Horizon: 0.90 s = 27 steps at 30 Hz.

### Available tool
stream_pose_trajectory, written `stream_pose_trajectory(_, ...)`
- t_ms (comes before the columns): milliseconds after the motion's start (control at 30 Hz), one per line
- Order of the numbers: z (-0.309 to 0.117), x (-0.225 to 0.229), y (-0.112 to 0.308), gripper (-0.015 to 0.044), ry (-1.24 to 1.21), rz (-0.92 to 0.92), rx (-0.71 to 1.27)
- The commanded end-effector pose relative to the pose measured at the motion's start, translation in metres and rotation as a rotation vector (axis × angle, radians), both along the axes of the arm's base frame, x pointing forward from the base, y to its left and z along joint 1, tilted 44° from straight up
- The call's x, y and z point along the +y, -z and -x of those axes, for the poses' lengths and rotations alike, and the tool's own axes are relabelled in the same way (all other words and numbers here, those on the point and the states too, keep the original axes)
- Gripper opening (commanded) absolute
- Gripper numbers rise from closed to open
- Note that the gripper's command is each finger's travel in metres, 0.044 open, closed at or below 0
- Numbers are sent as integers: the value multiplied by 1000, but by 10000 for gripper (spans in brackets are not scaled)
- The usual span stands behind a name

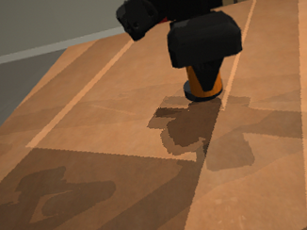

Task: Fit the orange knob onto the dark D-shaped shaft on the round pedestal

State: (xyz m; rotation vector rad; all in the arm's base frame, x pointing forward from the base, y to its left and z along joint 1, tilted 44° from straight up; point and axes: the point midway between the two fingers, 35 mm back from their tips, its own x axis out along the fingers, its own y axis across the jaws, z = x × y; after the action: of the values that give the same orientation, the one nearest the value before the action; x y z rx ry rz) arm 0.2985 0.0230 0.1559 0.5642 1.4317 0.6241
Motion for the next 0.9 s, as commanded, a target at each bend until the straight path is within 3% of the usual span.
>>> stream_pose_trajectory(0,-6,-11,15,0,3,6,7)
stream_pose_trajectory(867,-21,-61,83,0,7,14,9)
